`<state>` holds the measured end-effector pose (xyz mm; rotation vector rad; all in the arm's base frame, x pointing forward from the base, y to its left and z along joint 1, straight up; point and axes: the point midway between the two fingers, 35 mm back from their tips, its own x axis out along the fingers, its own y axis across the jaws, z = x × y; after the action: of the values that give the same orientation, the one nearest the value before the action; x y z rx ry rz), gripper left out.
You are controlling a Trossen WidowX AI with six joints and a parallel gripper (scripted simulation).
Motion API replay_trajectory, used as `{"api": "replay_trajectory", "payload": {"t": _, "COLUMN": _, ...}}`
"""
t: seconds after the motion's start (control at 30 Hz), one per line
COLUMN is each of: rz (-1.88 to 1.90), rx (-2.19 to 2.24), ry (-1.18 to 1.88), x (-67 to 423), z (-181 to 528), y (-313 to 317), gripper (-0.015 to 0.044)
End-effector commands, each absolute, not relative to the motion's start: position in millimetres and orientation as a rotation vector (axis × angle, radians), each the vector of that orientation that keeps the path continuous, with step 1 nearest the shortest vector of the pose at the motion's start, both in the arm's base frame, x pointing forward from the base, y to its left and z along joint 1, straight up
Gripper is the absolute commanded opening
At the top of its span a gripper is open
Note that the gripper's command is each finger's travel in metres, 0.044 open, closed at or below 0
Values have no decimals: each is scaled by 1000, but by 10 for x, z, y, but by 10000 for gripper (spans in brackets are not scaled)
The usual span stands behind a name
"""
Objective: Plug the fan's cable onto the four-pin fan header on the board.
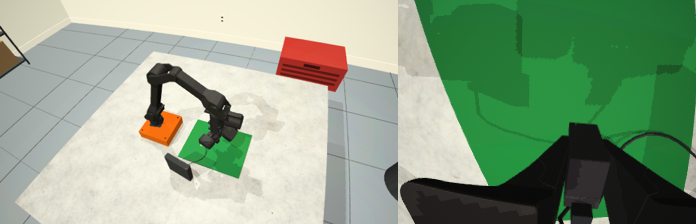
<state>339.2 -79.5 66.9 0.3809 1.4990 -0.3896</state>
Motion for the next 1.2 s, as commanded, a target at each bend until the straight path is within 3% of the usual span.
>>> {"api": "replay_trajectory", "payload": {"t": 0.0, "rz": -273, "rx": 264, "ry": 1520, "x": 3334, "z": 658, "y": -783, "gripper": 0}}
{"api": "replay_trajectory", "payload": {"t": 1.17, "rz": 666, "rx": -701, "ry": 1438, "x": 2915, "z": 630, "y": -706, "gripper": 0}}
